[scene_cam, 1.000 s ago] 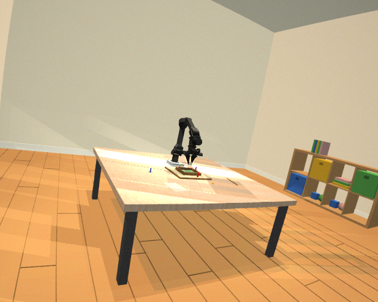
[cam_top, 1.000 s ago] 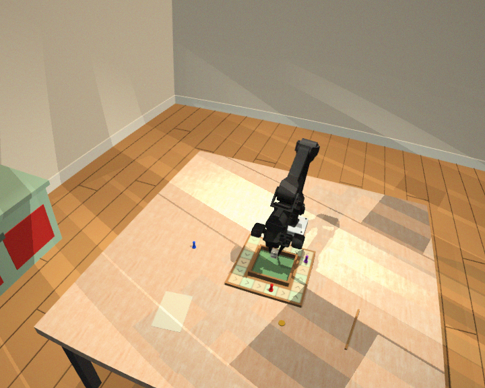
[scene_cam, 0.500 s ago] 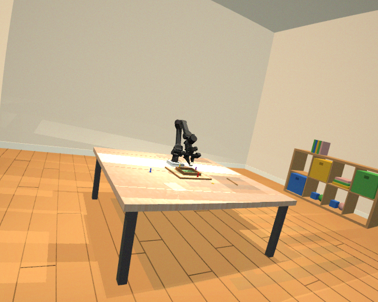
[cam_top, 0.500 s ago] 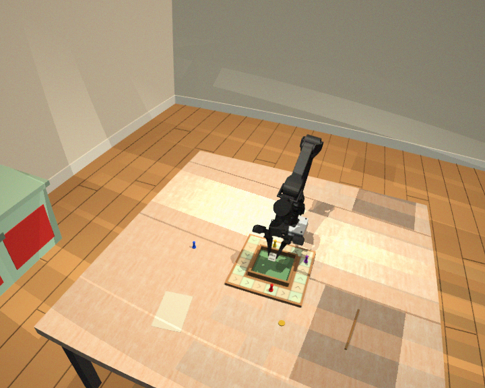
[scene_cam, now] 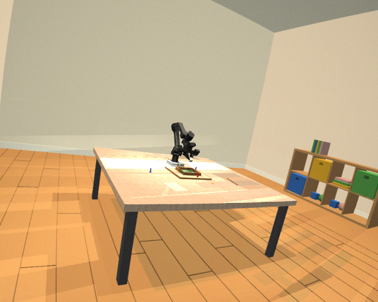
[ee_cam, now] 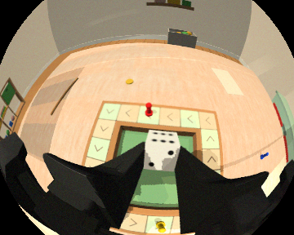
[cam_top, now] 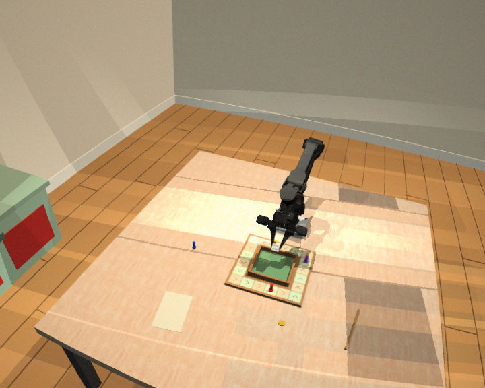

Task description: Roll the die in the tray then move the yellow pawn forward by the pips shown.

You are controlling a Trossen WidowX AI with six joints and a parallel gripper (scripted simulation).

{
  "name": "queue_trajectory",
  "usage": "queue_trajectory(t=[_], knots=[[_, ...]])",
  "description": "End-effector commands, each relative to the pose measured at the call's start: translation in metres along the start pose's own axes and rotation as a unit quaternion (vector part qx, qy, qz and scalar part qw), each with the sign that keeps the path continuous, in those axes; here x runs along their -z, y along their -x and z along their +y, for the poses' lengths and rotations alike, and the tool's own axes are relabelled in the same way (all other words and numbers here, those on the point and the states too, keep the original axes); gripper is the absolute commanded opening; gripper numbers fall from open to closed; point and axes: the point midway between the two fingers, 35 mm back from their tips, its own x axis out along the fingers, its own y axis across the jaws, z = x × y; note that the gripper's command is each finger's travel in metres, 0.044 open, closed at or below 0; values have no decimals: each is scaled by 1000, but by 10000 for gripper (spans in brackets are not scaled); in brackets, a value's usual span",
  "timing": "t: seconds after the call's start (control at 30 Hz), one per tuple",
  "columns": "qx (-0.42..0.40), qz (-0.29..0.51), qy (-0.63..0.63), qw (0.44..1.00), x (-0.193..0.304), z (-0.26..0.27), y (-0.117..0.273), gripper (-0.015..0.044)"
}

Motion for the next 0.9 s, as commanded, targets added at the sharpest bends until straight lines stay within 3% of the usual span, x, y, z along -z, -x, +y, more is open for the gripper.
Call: queue_trajectory(t=[0.0,0.6,0.87], knots=[[-2,-4,-2,1000,-2,1,12,0],[0,-1,0,1000,0,1,10,0],[0,-1,0,1000,0,1,10,210]])
